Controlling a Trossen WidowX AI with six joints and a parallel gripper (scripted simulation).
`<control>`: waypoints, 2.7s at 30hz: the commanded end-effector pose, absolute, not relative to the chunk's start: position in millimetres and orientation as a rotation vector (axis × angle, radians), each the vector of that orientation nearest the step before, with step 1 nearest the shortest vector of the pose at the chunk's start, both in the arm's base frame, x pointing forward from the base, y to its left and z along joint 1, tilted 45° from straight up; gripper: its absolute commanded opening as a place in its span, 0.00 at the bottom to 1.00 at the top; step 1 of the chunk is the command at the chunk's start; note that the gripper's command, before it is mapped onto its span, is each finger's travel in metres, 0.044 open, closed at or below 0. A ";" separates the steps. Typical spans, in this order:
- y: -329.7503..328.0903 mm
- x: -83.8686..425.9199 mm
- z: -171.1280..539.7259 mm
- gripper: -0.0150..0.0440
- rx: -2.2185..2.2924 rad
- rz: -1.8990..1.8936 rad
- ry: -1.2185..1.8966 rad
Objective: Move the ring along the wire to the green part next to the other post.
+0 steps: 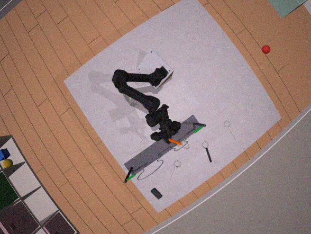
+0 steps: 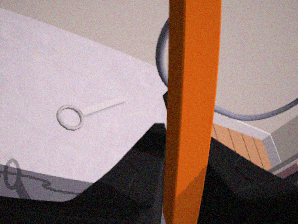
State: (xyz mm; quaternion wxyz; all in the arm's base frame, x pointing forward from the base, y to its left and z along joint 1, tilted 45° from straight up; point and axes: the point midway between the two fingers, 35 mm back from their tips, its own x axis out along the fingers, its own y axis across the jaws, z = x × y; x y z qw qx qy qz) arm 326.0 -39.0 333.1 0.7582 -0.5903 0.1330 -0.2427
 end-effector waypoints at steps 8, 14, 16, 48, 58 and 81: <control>-41.2 323.8 346.6 0.00 -1.518 -0.587 0.253; -41.1 323.3 352.3 0.00 -1.604 -0.609 0.238; -41.1 323.1 354.2 0.00 -1.633 -0.617 0.233; -27.4 320.0 389.1 0.00 -2.203 -0.759 0.114; -19.9 319.3 397.4 0.00 -2.392 -0.803 0.065; -38.6 319.2 388.9 0.00 -2.418 -0.814 0.058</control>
